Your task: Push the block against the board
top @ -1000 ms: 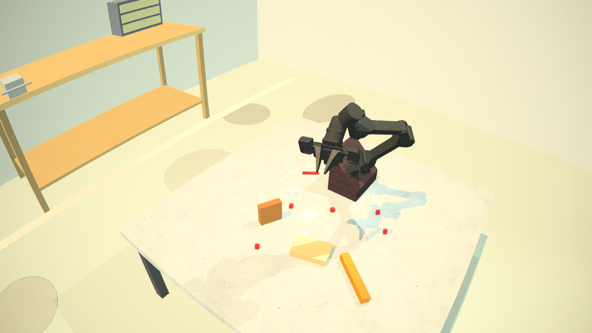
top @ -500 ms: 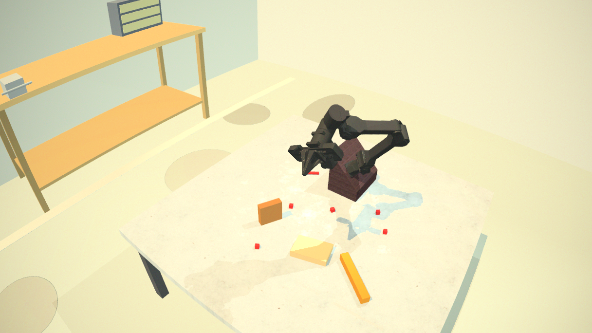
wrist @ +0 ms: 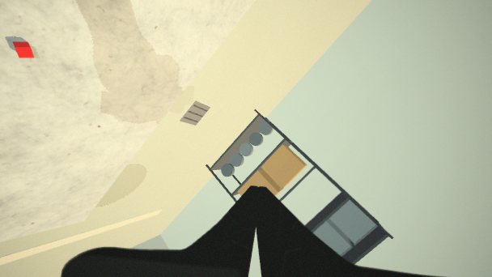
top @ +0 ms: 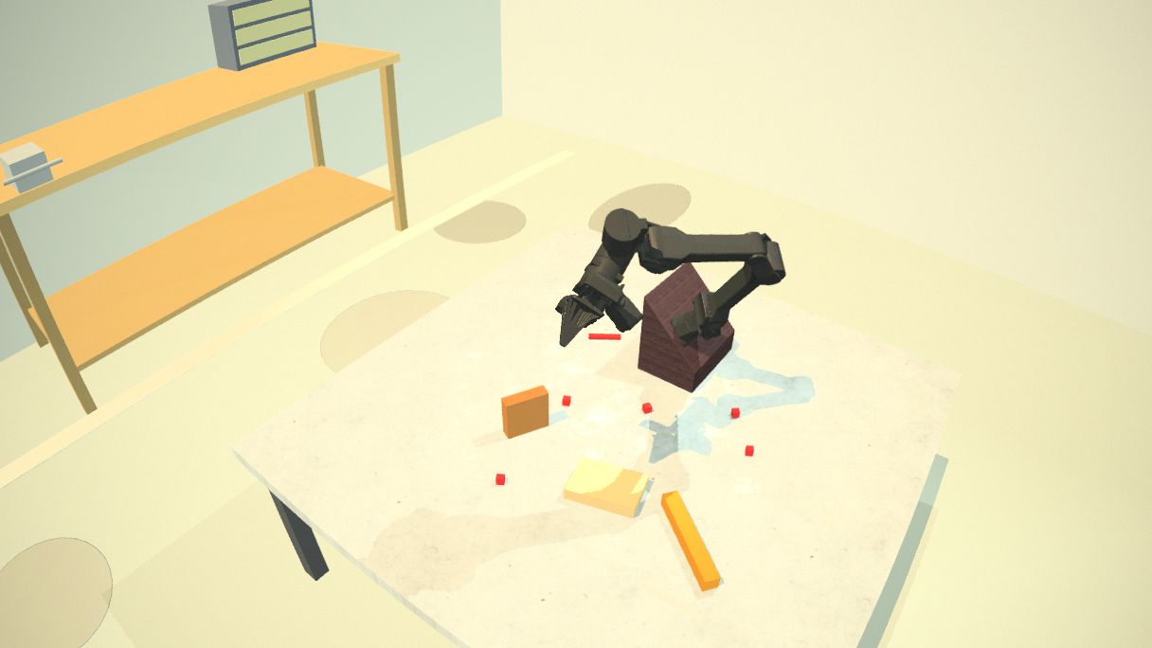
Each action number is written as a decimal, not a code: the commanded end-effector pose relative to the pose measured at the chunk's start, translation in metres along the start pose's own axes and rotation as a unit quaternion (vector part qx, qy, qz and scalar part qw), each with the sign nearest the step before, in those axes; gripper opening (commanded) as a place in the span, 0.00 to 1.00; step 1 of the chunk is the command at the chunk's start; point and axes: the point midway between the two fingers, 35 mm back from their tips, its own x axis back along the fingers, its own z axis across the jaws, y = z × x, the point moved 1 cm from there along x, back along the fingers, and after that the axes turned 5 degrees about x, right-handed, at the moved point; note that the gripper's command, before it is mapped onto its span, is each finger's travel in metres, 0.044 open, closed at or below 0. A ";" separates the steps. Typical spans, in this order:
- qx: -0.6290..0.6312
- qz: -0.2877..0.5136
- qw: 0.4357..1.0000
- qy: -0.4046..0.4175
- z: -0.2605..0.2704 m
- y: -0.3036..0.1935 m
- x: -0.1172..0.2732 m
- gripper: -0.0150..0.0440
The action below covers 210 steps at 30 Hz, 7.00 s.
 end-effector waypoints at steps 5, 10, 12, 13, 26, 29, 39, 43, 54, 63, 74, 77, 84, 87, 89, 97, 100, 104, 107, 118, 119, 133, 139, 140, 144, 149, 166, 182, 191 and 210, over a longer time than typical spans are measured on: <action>-0.150 0.008 0.988 0.035 0.027 -0.012 -0.010 0.25; -0.232 0.014 0.971 0.053 0.041 -0.018 -0.014 0.25; -0.265 0.018 0.962 0.060 0.047 -0.020 -0.016 0.25; -0.281 0.019 0.957 0.064 0.050 -0.021 -0.017 0.25; -0.479 0.050 0.870 0.108 0.089 -0.031 -0.026 0.25; -0.522 0.058 0.843 0.117 0.098 -0.033 -0.028 0.25; -0.652 0.093 0.738 0.144 0.128 -0.038 -0.032 0.25; -0.699 0.109 0.690 0.154 0.141 -0.039 -0.034 0.25; -0.806 0.157 0.544 0.173 0.174 -0.040 -0.036 0.25; -0.871 0.201 0.410 0.182 0.201 -0.039 -0.037 0.25; -0.919 0.259 0.235 0.184 0.234 -0.035 -0.036 0.25; -0.925 0.275 0.187 0.182 0.243 -0.033 -0.035 0.25; -0.931 0.313 0.073 0.175 0.262 -0.029 -0.033 0.25; -0.928 0.329 0.024 0.170 0.270 -0.027 -0.032 0.25; -0.925 0.340 -0.008 0.166 0.276 -0.025 -0.031 0.25; -0.902 0.383 -0.134 0.148 0.296 -0.019 -0.027 0.25; -0.888 0.399 -0.180 0.139 0.304 -0.016 -0.026 0.25; -0.866 0.420 -0.239 0.127 0.314 -0.012 -0.023 0.25; -0.847 0.435 -0.282 0.116 0.321 -0.009 -0.021 0.25; -0.757 0.488 -0.429 0.071 0.345 0.003 -0.013 0.25; -0.748 0.492 -0.441 0.066 0.347 0.005 -0.013 0.25; -0.733 0.498 -0.459 0.060 0.381 0.031 -0.036 0.25; -0.733 0.498 -0.459 0.060 0.383 0.033 -0.037 0.25; -0.733 0.498 -0.459 0.060 0.383 0.033 -0.037 0.25; -0.733 0.498 -0.459 0.060 0.381 0.034 -0.038 0.25; -0.733 0.498 -0.459 0.060 0.379 0.035 -0.040 0.25; -0.733 0.498 -0.459 0.060 0.369 0.041 -0.046 0.25; -0.733 0.498 -0.459 0.060 0.361 0.047 -0.051 0.25; -0.733 0.498 -0.459 0.060 0.356 0.050 -0.054 0.25; -0.733 0.498 -0.459 0.061 0.346 0.058 -0.060 0.25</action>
